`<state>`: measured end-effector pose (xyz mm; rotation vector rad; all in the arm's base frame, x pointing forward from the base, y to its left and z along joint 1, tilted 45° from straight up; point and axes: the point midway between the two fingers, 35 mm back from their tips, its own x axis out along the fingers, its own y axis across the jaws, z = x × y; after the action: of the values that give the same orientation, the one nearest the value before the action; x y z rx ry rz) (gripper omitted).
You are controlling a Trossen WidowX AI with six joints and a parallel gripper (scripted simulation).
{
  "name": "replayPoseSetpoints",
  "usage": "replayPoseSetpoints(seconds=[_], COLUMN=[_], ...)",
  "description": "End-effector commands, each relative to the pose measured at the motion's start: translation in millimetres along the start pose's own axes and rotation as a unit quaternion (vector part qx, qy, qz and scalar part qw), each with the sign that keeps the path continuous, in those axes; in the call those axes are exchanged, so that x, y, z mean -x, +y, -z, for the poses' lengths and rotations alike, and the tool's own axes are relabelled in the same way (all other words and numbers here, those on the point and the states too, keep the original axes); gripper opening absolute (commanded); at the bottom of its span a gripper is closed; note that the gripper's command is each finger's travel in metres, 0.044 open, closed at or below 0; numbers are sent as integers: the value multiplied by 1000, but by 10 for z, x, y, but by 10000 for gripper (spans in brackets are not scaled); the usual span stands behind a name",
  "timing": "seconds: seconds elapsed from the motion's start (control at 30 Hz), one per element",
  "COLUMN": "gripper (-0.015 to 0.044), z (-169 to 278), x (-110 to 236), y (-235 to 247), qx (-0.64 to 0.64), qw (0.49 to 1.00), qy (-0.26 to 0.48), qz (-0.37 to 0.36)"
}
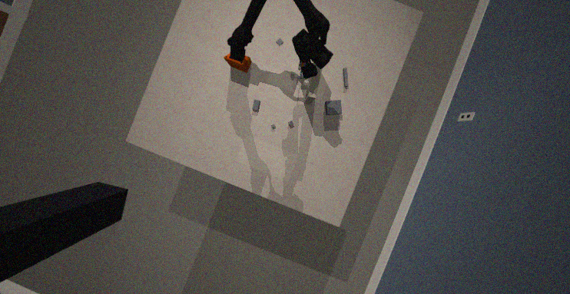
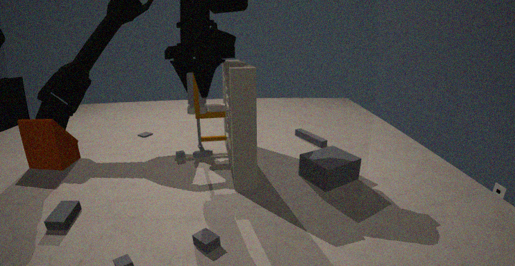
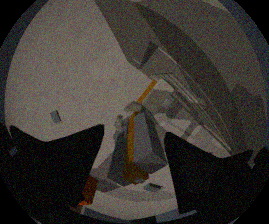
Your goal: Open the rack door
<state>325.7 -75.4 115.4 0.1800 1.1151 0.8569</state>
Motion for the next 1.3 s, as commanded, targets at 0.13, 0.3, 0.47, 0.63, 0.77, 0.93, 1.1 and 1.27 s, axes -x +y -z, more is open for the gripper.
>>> replayPoseSetpoints(seconds=[0.13, 0.3, 0.47, 0.63, 0.77, 0.93, 1.1, 1.27], gripper=[281, 281, 281, 281, 281, 281, 281, 281], z=[7, 6, 6, 6, 6, 5, 5, 5], x=[1, 1, 0, 0, 0, 0, -1, -1], y=[-4, -4, -4, -4, -4, -4, -3, -3], qx=[-182, -302, -418, -527, -608, -702, -784, -855], qw=[983, 953, 909, 850, 794, 713, 620, 519], qy=[1, 1, 1, 1, 1, 1, 0, 0], qz=[1, 1, 1, 1, 2, 2, 2, 2])
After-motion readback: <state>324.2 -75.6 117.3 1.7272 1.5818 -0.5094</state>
